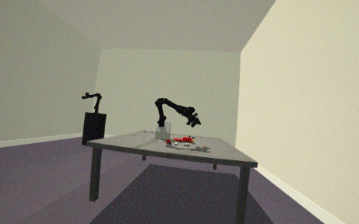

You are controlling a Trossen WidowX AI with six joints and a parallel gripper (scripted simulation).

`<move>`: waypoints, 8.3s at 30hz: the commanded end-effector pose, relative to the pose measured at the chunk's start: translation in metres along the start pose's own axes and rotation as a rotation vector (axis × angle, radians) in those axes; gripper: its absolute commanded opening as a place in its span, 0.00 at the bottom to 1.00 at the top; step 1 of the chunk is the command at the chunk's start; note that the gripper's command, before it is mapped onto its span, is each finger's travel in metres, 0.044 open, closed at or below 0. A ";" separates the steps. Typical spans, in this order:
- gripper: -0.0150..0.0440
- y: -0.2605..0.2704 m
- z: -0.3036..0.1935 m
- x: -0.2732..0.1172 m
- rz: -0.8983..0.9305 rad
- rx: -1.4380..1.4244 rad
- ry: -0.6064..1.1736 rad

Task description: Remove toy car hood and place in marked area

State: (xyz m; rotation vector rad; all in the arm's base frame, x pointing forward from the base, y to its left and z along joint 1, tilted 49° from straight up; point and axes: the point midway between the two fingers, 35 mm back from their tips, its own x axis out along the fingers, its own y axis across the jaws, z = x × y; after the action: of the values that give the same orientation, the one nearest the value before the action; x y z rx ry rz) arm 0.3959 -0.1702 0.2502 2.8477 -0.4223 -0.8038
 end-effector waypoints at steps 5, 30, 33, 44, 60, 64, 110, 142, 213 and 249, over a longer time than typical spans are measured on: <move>0.48 -0.010 0.031 0.015 0.007 -0.350 -0.153; 1.00 -0.046 0.165 0.020 -0.804 -2.367 -0.868; 1.00 -0.047 0.172 0.016 -0.950 -2.522 -0.906; 1.00 -0.049 0.185 0.005 -1.532 -2.976 -0.904; 1.00 -0.049 0.185 0.005 -1.544 -2.983 -0.902; 1.00 -0.049 0.185 0.005 -1.544 -2.983 -0.902; 1.00 -0.029 0.209 0.023 -1.544 -2.983 -0.902; 1.00 -0.016 0.224 0.032 -1.544 -2.983 -0.906; 0.25 -0.020 0.219 0.029 -1.538 -2.982 -0.908; 0.25 -0.085 0.206 0.024 -1.543 -2.994 -0.866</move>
State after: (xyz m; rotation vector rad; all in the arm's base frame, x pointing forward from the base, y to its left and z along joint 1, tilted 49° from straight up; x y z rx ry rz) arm 0.3180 -0.1284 0.0618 -0.5196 1.4783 -0.7958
